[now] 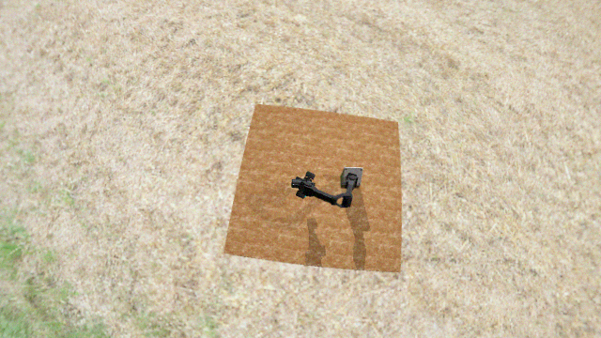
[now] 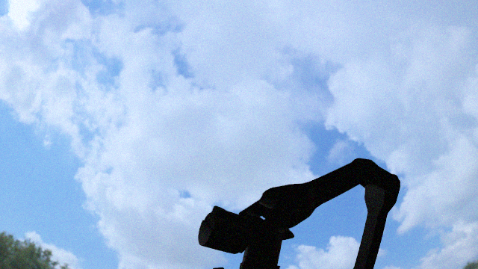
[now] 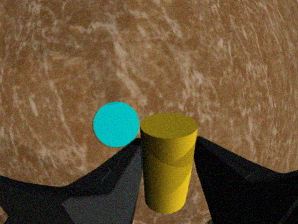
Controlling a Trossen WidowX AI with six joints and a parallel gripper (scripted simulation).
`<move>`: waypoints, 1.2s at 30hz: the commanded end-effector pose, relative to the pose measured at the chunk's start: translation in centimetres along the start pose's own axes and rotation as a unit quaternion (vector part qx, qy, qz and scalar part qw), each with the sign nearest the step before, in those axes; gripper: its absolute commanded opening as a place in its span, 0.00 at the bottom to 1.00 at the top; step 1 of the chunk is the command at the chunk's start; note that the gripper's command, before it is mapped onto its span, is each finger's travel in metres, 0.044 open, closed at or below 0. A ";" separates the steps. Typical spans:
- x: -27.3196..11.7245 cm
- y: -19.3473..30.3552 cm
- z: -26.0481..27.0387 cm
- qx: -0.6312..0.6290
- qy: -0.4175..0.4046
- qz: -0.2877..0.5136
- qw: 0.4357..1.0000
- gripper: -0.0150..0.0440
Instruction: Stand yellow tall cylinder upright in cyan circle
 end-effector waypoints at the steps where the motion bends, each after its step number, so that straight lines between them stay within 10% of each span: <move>1: 0.1 0.1 0.0 0.000 0.012 -0.012 1.000 0.43; 36: 1.6 0.7 0.6 -0.009 0.082 -0.108 0.991 0.43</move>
Point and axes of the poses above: the point midway between the two fingers, 35 mm back from their tips, its own x axis out along the fingers, its own z axis across the jaws, y = z × x, the point moved 5 cm from there along -x, back along the fingers, and after that the axes turned 8 degrees about -x, right-handed, at the moved point
